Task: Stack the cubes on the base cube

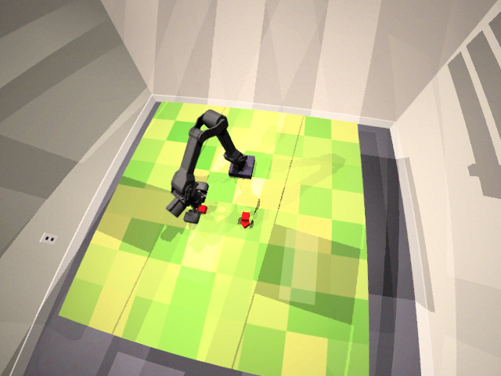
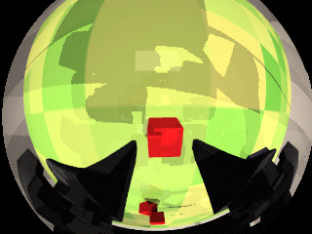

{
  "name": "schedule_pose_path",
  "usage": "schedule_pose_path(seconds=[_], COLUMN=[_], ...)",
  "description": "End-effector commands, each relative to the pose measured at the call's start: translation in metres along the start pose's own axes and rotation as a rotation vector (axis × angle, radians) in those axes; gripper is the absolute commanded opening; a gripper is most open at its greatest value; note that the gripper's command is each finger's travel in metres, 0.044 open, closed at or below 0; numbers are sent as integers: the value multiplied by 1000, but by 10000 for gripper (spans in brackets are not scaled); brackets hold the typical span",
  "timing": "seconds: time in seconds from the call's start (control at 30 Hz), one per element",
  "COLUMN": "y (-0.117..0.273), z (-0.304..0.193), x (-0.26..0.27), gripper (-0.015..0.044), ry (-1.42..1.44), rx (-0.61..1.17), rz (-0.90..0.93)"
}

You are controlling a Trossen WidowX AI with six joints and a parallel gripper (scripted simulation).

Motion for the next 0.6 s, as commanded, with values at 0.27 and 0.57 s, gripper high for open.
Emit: schedule_pose_path(seconds=[0.27,0.57], y=[-18,-18], z=[0,0], x=[0,0], gripper=[265,105], ry=[4,4], rx=[1,1], rz=[3,3])
Point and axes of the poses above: the point midway between the two fingers, 35 mm back from their tips, its own y axis back along the fingers, its own x axis across the jaws, z = x × y, the point moved 10 cm from there along y, back along the fingers, and after that the axes turned 15 degrees about y, right-handed, at the moved point
